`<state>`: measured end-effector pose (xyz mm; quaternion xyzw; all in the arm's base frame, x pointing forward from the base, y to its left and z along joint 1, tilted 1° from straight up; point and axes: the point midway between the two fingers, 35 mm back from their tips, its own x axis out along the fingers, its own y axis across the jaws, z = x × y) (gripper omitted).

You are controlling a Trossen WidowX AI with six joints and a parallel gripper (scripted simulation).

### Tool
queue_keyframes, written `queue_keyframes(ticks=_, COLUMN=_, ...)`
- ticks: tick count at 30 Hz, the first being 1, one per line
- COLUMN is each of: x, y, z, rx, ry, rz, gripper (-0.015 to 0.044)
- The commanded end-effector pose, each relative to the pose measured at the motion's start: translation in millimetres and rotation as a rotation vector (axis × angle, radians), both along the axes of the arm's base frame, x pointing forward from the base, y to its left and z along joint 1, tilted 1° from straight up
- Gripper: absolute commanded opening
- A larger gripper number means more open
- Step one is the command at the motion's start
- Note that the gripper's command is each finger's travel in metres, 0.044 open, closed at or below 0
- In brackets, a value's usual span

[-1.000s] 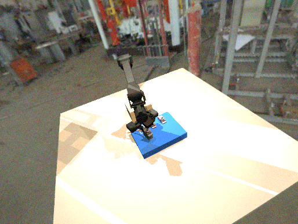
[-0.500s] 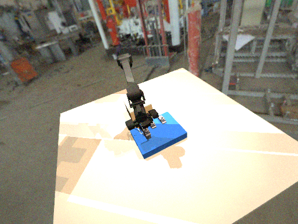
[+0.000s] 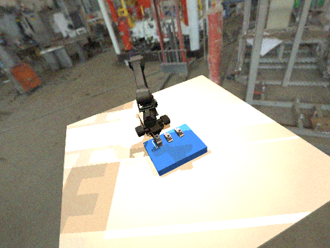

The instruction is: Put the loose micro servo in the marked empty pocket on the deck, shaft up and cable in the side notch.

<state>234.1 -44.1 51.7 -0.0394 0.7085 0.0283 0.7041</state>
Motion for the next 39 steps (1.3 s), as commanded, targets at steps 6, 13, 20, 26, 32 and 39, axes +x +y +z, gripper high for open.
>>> queue_keyframes(ticks=6, x=-34.3, y=-4.0, z=1.8, rx=-0.003, ry=-0.009, rz=0.004, gripper=0.0)
queue_keyframes(ticks=13, x=-36.5, y=-4.4, z=-2.0, rx=-0.003, ry=-0.009, rz=0.004, gripper=0.0)
queue_keyframes(ticks=20, x=-35.6, y=-4.6, z=-12.9, rx=-0.003, ry=-0.009, rz=0.004, gripper=0.0)
queue_keyframes(ticks=26, x=-35.3, y=-4.7, z=-18.4, rx=-0.003, ry=-0.009, rz=0.004, gripper=0.0)
queue_keyframes(ticks=32, x=-35.3, y=-4.7, z=-18.4, rx=-0.003, ry=-0.009, rz=0.004, gripper=0.0)
queue_keyframes(ticks=39, x=-35.3, y=-4.7, z=-20.7, rx=-0.003, ry=-0.009, rz=0.004, gripper=0.0)
